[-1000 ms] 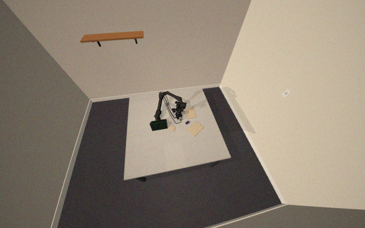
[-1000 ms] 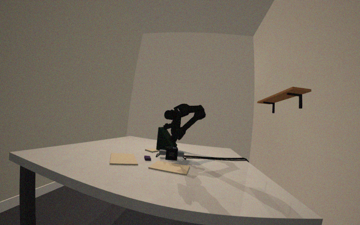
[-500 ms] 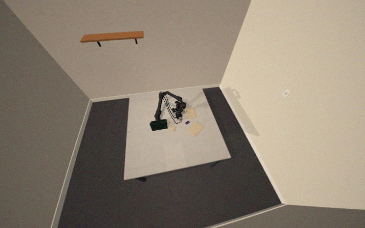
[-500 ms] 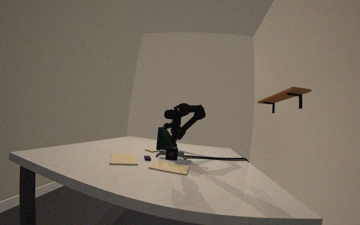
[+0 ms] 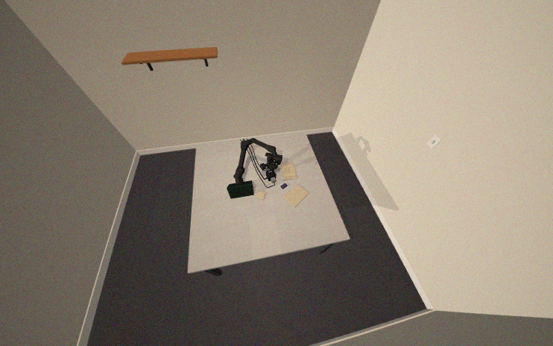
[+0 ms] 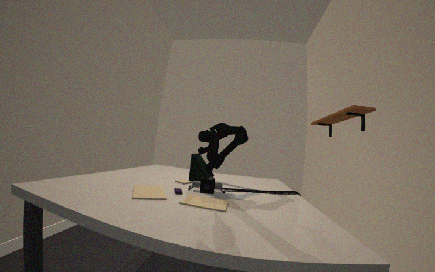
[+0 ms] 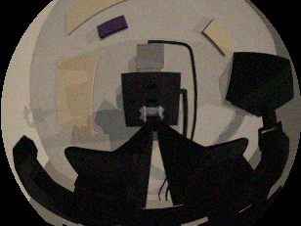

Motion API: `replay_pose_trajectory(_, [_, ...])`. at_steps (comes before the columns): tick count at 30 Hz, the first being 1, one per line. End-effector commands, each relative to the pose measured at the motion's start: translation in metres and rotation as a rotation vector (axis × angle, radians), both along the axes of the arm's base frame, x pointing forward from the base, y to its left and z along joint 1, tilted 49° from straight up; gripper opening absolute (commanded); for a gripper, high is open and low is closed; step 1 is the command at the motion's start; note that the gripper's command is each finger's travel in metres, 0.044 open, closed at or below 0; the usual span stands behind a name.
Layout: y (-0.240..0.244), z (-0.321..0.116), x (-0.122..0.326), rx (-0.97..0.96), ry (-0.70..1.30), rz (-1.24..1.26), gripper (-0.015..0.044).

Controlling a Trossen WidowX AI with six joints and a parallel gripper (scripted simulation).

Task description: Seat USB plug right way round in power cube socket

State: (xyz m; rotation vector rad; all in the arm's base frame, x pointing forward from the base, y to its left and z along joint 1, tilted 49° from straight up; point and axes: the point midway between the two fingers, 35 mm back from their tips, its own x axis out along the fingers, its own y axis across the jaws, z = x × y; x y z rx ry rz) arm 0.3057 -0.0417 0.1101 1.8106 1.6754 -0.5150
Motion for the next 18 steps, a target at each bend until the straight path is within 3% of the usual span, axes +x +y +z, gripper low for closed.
replay_pose_trajectory(1, [-0.0038, 0.0023, 0.0000, -0.005, -0.003, 0.000, 0.0000])
replay_pose_trajectory(18, [-0.0123, 0.0096, -0.0014, -0.005, -0.003, 0.000, 0.0000])
